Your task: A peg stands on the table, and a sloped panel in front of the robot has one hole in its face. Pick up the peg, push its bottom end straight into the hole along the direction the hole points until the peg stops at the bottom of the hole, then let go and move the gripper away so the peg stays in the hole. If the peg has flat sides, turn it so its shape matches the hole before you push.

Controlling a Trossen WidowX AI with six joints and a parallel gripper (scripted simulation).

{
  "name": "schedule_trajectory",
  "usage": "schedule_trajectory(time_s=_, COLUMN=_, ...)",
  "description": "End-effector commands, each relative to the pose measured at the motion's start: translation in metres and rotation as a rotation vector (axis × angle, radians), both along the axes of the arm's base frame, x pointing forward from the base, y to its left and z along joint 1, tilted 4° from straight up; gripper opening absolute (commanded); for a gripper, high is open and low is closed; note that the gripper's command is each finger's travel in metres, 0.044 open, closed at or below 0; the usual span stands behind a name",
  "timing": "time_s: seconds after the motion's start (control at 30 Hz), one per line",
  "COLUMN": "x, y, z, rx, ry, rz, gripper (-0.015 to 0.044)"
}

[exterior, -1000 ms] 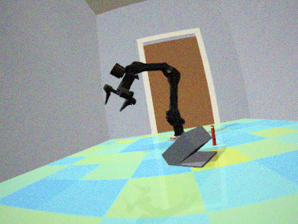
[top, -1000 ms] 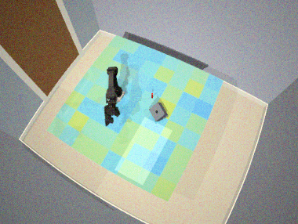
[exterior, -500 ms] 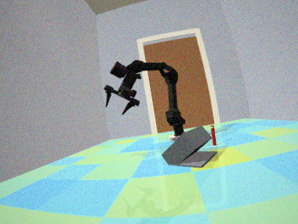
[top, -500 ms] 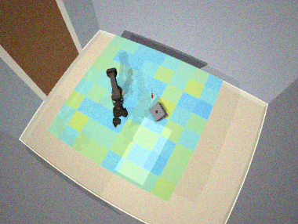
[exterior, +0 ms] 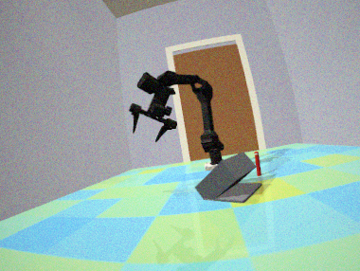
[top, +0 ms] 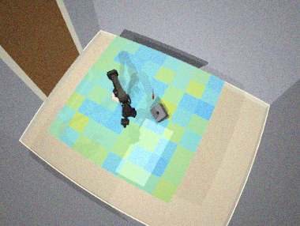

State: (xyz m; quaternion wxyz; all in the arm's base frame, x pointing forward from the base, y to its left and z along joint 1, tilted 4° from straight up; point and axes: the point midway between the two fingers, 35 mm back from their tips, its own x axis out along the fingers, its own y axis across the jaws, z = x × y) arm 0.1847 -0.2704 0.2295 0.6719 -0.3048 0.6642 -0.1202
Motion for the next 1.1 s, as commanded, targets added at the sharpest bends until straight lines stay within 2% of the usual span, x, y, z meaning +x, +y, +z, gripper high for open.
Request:
schedule_trajectory(time_s=0.0, x=0.013, y=0.011, z=-0.005, rx=0.030, ry=-0.037, rz=-0.009, gripper=0.0440)
schedule_trajectory(time_s=1.07, x=0.105, y=0.114, z=-0.041, rx=0.283, ry=-0.197, rz=-0.088, gripper=0.0440)
